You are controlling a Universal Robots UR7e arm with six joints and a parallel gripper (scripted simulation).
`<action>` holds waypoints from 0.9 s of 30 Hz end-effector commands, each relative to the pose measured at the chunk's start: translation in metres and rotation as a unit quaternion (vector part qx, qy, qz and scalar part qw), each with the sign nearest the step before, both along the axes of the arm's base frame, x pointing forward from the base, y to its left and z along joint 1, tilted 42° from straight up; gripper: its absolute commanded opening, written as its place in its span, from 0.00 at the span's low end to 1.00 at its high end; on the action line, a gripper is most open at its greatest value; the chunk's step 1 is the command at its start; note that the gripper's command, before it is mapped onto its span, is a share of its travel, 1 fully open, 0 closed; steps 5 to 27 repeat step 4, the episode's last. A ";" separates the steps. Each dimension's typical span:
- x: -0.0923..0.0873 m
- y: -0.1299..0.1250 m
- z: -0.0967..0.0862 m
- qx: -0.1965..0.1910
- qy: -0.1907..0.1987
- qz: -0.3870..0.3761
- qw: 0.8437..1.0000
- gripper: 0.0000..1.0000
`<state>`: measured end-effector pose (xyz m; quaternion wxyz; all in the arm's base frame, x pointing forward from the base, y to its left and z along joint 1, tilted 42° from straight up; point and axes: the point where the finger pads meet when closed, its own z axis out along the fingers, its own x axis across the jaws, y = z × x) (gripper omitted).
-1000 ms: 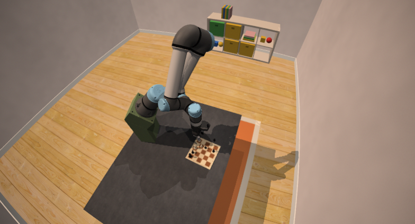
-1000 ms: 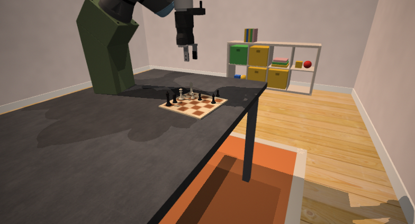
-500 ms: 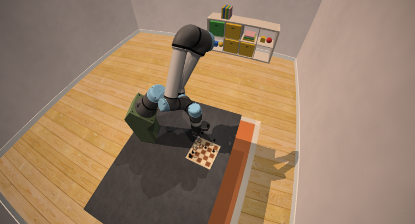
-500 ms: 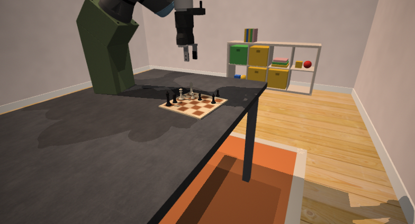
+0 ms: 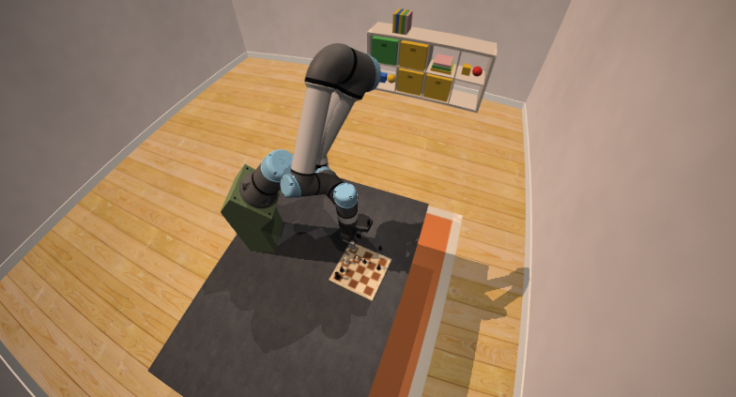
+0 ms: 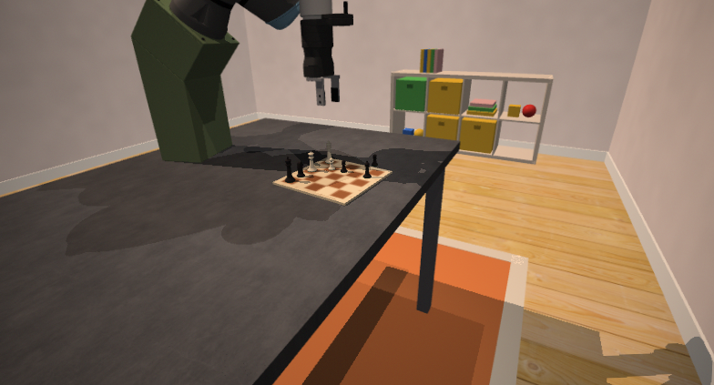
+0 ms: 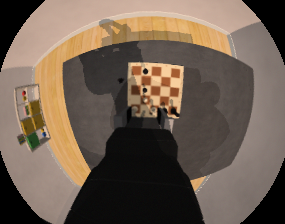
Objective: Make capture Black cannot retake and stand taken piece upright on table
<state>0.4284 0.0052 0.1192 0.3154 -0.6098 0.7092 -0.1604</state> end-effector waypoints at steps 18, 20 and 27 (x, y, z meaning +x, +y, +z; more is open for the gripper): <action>0.001 -0.001 0.002 -0.001 -0.002 0.000 1.000 1.00; 0.001 -0.001 0.002 -0.001 -0.002 0.000 1.000 1.00; 0.001 -0.001 0.002 -0.001 -0.002 0.000 1.000 1.00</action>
